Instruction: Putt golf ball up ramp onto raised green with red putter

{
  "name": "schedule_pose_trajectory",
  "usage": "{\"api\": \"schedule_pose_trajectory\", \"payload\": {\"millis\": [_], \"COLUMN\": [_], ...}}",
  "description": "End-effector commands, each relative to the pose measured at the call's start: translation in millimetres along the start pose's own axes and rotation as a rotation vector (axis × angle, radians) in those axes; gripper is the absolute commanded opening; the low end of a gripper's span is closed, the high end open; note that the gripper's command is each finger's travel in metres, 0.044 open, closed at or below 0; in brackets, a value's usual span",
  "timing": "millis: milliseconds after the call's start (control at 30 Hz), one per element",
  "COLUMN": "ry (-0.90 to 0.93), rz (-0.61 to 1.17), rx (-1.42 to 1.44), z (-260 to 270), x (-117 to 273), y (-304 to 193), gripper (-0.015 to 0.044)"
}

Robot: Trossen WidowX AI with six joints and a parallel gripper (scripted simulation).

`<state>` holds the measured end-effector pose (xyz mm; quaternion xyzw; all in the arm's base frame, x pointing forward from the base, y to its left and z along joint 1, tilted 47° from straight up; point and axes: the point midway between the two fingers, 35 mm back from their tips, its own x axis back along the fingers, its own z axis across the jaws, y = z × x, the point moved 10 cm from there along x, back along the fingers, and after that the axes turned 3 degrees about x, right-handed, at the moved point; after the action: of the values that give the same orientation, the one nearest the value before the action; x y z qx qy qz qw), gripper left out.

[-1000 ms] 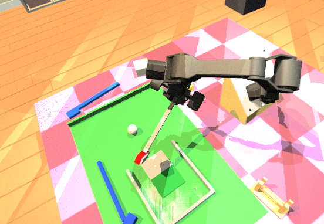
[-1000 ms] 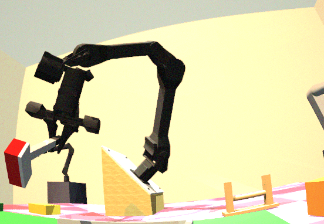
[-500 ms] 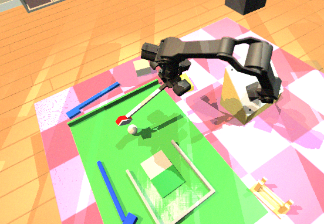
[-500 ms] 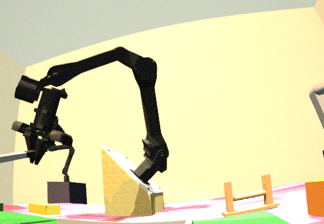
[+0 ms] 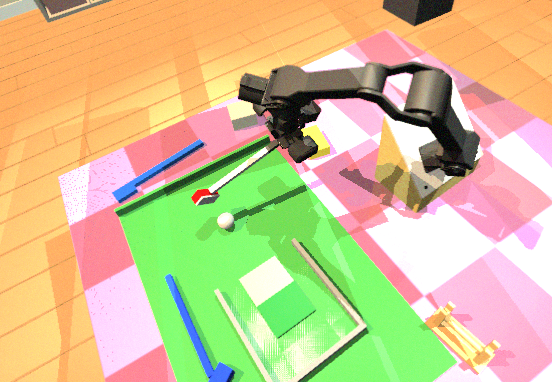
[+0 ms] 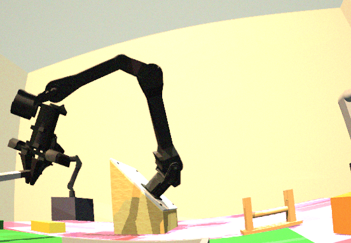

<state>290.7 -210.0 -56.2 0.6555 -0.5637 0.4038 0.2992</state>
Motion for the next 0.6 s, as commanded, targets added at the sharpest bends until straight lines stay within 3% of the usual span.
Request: {"api": "schedule_pose_trajectory", "payload": {"millis": [0, 567], "ry": [-0.013, -0.014], "rz": [-0.002, -0.002], "rx": [-0.010, -0.010], "z": [-1.7, -2.1], "x": [-22.5, -42.5], "y": [2.9, 2.9], "gripper": [0.0000, 0.0000]}}
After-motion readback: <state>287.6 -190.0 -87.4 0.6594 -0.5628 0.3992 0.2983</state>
